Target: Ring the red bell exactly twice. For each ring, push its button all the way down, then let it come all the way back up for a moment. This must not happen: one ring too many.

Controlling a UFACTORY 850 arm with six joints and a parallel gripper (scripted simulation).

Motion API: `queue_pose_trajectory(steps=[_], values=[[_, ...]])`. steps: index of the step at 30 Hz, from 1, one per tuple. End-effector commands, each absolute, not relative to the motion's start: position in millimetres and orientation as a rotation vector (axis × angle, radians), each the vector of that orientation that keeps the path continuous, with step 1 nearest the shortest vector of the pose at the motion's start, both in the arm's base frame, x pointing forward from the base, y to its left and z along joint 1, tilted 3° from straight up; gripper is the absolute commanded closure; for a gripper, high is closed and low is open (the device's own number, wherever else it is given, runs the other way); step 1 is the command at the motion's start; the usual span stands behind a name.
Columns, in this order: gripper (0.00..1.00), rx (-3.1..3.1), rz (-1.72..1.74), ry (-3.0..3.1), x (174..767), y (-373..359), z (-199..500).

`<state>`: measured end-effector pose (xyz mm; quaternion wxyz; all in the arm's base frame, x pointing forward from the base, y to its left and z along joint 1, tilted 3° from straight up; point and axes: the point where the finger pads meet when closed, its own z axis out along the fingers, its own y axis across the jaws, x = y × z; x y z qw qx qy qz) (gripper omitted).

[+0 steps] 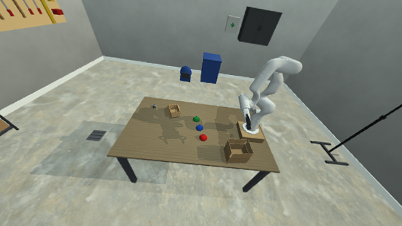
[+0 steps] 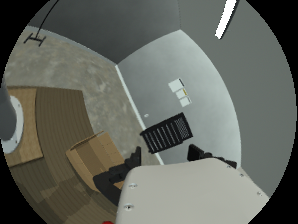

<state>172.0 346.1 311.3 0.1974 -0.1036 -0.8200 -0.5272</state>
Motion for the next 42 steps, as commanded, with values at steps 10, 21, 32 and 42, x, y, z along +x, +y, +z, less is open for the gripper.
queue_pose_trajectory(steps=[10,21,32,42], values=[[0.0,-0.289,-1.478,-2.295,172,346,312],[0.0,-0.298,-1.47,-2.302,175,346,310],[0.0,-0.637,-1.177,-2.513,260,323,254],[0.0,-0.957,-0.852,-2.66,341,304,200]])
